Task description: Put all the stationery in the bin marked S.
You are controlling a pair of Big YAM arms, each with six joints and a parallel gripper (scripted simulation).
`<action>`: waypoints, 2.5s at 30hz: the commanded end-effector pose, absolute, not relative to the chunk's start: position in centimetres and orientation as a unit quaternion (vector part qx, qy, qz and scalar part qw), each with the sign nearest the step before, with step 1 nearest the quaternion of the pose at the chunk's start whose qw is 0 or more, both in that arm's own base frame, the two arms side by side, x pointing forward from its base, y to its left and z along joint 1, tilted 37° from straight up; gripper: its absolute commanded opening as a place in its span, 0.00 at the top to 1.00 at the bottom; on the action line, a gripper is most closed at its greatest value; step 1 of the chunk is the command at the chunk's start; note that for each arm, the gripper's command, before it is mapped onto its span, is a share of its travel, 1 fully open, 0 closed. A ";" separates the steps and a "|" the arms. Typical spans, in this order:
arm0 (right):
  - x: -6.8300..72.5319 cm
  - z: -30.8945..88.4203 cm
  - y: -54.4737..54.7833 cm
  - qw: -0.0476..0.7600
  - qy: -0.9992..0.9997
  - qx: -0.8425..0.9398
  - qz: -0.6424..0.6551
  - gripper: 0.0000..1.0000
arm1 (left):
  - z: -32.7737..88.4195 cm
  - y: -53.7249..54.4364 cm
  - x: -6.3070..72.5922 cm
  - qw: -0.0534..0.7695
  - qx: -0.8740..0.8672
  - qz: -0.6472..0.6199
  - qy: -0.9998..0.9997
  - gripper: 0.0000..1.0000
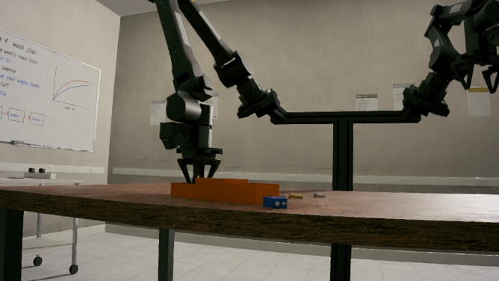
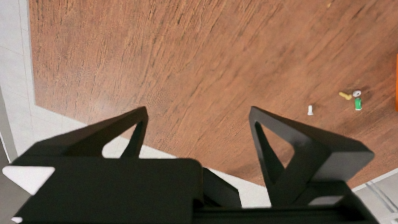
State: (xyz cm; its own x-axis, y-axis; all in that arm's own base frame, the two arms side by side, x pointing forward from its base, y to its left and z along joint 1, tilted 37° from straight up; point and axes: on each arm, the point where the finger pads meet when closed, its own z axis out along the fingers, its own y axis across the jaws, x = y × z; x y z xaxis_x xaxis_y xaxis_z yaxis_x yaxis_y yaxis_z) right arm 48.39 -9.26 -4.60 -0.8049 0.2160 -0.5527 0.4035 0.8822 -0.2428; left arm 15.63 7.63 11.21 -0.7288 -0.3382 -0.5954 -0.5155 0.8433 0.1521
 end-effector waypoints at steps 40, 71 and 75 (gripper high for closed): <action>46.9 -1.3 -7.0 0.272 0.932 0.163 -0.174 0.55 | 10.6 7.6 15.3 0.279 -0.230 0.157 0.919 0.00; 45.9 0.0 -7.6 0.268 0.931 0.171 -0.178 0.55 | 10.6 7.6 15.3 0.279 -0.230 0.157 0.919 0.00; 46.3 -0.2 -7.0 0.272 0.932 0.165 -0.176 0.55 | 10.6 7.6 15.3 0.279 -0.230 0.157 0.919 0.00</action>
State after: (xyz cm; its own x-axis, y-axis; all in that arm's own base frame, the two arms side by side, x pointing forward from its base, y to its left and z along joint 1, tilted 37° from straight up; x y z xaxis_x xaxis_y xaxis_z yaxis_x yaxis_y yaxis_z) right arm 46.08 -7.16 -0.55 -0.8014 0.2155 -0.5580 0.4051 0.8819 -0.2411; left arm 15.63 7.63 11.21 -0.7288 -0.3382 -0.5954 -0.5155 0.8433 0.1521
